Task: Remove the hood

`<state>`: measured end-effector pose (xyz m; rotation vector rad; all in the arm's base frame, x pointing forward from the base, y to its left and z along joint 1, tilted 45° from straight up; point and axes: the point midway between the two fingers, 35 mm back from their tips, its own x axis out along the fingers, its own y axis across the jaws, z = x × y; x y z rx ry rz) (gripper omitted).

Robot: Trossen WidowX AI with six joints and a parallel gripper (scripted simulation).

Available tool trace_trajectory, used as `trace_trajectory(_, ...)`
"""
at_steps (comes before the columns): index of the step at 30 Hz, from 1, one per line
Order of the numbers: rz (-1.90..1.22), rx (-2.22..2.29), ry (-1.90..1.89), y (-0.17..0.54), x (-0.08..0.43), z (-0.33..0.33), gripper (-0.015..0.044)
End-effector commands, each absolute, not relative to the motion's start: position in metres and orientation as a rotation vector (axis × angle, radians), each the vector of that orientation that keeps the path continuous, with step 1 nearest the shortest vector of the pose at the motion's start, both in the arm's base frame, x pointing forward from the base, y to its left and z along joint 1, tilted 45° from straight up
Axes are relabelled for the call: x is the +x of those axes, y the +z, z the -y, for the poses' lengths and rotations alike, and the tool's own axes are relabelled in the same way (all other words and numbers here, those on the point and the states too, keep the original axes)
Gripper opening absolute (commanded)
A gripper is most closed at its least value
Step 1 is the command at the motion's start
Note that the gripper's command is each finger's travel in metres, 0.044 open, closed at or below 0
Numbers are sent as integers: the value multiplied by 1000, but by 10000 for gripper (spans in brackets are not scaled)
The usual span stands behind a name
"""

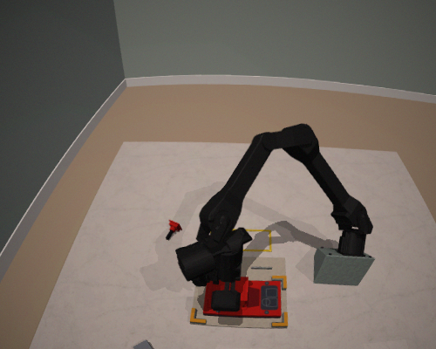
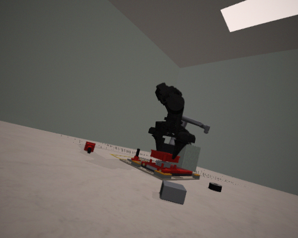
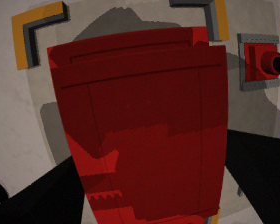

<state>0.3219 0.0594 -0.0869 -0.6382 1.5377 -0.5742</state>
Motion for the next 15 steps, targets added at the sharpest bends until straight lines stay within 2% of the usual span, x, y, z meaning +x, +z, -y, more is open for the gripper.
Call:
trace_trajectory(1,-1530,-628,-572,-82,324,-64,0)
trace_trajectory(15,-1540,-641,-571,-58,324,-86,0)
